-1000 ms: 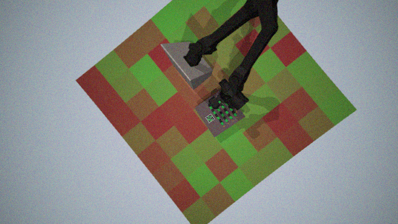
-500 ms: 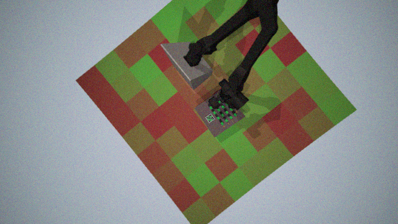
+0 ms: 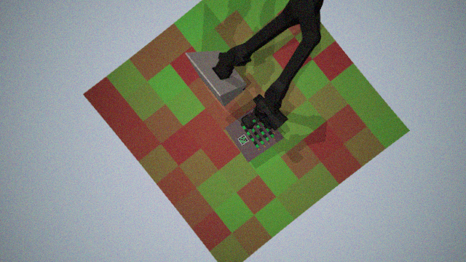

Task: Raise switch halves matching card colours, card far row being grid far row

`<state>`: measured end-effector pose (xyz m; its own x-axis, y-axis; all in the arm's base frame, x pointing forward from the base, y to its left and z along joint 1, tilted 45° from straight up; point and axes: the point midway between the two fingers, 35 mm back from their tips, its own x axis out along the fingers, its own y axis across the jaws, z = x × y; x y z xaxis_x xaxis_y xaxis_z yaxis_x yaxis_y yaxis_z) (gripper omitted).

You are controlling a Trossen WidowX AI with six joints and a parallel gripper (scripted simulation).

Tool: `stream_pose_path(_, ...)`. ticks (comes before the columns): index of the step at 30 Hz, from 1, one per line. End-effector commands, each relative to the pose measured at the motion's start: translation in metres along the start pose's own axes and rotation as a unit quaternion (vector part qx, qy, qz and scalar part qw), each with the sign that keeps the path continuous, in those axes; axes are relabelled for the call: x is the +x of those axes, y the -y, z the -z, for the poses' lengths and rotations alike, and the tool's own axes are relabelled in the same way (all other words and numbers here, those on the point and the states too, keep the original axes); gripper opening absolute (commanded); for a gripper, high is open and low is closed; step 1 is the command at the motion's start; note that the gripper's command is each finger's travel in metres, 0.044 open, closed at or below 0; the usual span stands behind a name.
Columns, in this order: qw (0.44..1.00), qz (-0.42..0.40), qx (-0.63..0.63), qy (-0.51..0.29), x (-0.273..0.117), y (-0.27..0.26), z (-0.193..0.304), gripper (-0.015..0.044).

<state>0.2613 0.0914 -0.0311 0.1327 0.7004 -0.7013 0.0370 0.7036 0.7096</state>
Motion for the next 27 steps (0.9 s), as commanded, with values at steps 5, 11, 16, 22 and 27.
stream_pose_path(5,1.000,0.002,0.001,0.000,0.0013,0.0007,0.0001,0.0000)
stream_pose_path(11,1.000,0.002,0.001,0.000,0.0021,0.0007,0.0001,0.0000)
stream_pose_path(16,1.000,0.002,0.001,0.000,0.0028,0.0007,0.0001,0.0000)
stream_pose_path(22,1.000,0.002,0.001,0.000,0.0036,0.0007,0.0000,0.0000)
stream_pose_path(27,1.000,0.002,0.001,0.000,0.0042,0.0007,0.0000,0.0000)
